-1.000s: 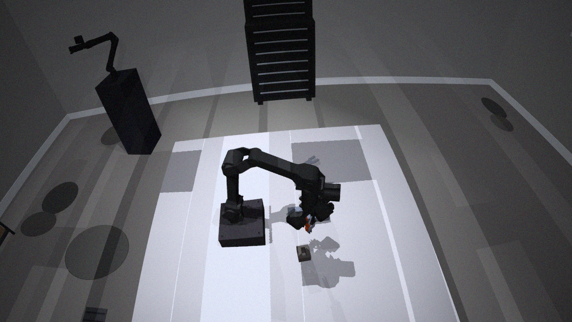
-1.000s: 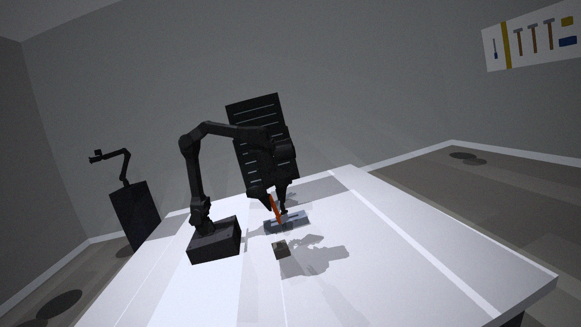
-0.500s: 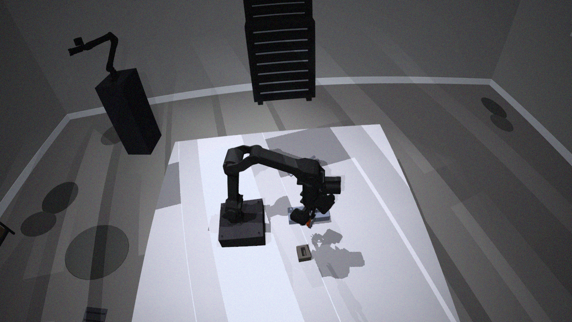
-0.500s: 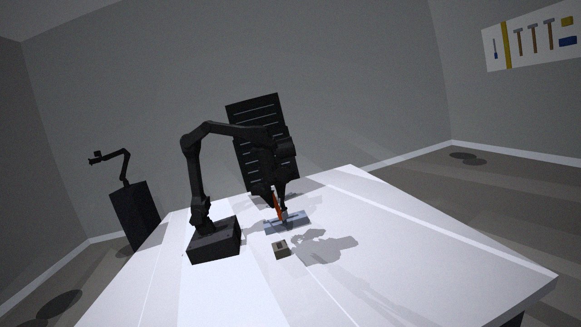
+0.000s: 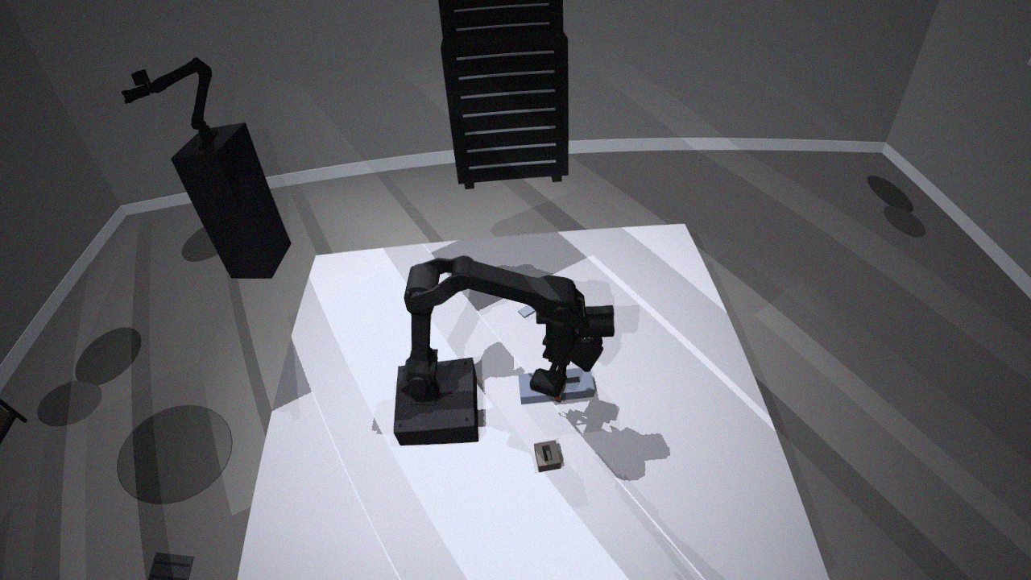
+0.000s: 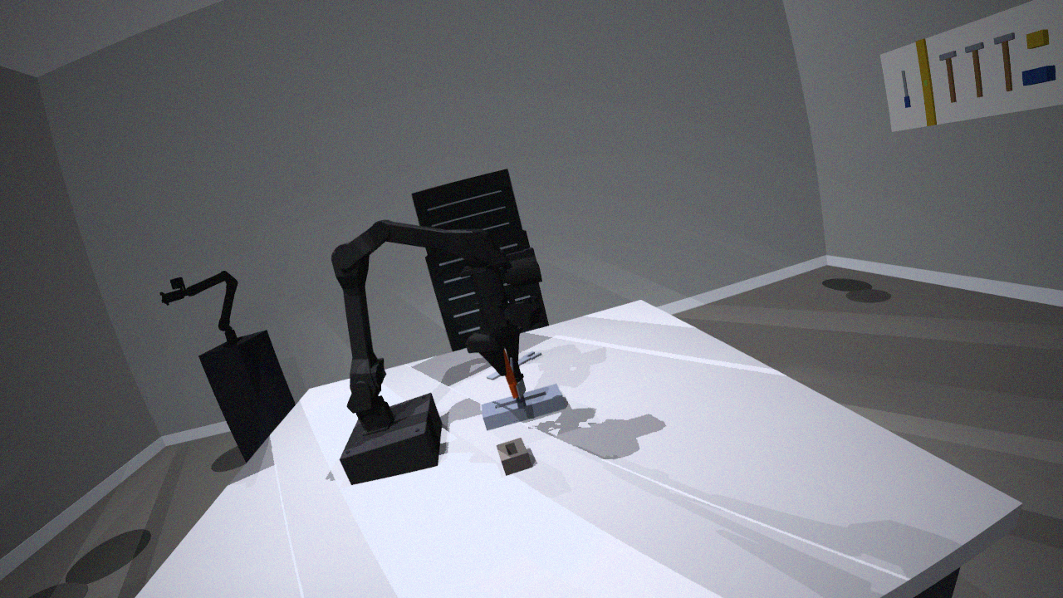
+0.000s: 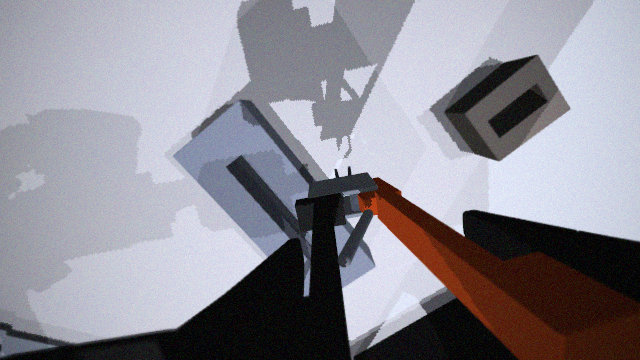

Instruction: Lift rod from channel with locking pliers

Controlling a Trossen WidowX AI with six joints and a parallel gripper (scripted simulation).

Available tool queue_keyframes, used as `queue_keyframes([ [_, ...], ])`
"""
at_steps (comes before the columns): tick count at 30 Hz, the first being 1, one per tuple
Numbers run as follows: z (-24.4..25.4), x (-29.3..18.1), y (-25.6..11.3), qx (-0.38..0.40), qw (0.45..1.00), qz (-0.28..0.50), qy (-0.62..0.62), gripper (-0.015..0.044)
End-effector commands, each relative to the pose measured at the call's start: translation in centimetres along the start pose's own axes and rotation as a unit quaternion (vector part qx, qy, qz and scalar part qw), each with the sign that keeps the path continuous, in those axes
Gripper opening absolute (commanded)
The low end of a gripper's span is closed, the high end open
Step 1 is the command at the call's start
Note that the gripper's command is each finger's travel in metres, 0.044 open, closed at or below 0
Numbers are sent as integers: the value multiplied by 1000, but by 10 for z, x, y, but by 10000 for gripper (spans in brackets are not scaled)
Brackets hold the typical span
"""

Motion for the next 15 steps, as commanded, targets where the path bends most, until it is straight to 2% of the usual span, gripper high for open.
queue_keyframes([
  [1, 8, -3, -1, 3, 1000, -1, -31, 323],
  [15, 28, -14, -1, 3, 993, -2, -118, 323],
])
Point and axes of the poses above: the point midway between the two fingers, 35 mm back from their tips, its own y axis out along the fingers, its own z axis across the jaws, x = y × z, the point moved 1 cm from there along -y, back along the fingers, and after that the axes turned 6 degrees about y, right-handed, at the moved point
